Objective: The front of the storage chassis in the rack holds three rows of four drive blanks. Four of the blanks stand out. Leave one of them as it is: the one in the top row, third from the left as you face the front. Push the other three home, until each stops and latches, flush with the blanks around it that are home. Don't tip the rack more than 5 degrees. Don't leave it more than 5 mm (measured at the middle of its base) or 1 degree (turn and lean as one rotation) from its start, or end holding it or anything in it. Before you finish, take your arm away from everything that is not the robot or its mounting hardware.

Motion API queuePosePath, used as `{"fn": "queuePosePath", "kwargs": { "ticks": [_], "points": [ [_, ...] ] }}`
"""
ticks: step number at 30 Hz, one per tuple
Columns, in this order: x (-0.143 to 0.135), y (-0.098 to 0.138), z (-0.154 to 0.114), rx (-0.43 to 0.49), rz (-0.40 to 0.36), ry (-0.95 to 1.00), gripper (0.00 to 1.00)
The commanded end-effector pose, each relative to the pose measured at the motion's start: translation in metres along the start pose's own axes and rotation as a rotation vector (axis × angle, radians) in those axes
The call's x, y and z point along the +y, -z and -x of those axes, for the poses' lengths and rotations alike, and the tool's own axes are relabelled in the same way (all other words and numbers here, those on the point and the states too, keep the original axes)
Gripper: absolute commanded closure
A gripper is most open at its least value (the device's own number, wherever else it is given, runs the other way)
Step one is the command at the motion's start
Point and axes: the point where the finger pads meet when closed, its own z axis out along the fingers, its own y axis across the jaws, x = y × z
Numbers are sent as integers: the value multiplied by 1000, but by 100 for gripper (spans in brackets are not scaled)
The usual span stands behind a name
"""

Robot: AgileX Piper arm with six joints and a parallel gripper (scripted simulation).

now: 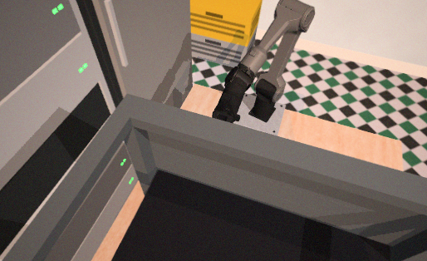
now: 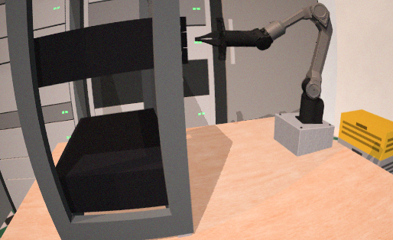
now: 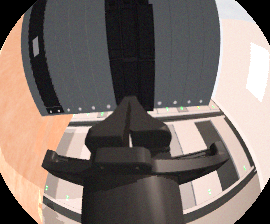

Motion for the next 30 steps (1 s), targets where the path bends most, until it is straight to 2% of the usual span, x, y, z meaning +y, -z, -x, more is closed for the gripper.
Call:
{"fn": "queuePosePath", "kwargs": {
  "ticks": [1,6,14,16,23,30],
  "points": [
    [-1,-1,-6,-2,-1,0,100],
    [-1,0,-18,-2,-1,0,100],
    [-1,-2,-19,-2,-1,0,100],
    [-1,-10,-19,-2,-1,0,100],
    [-1,-63,-19,-2,-1,0,100],
    [-1,-67,-19,-2,-1,0,100]
  ]
}}
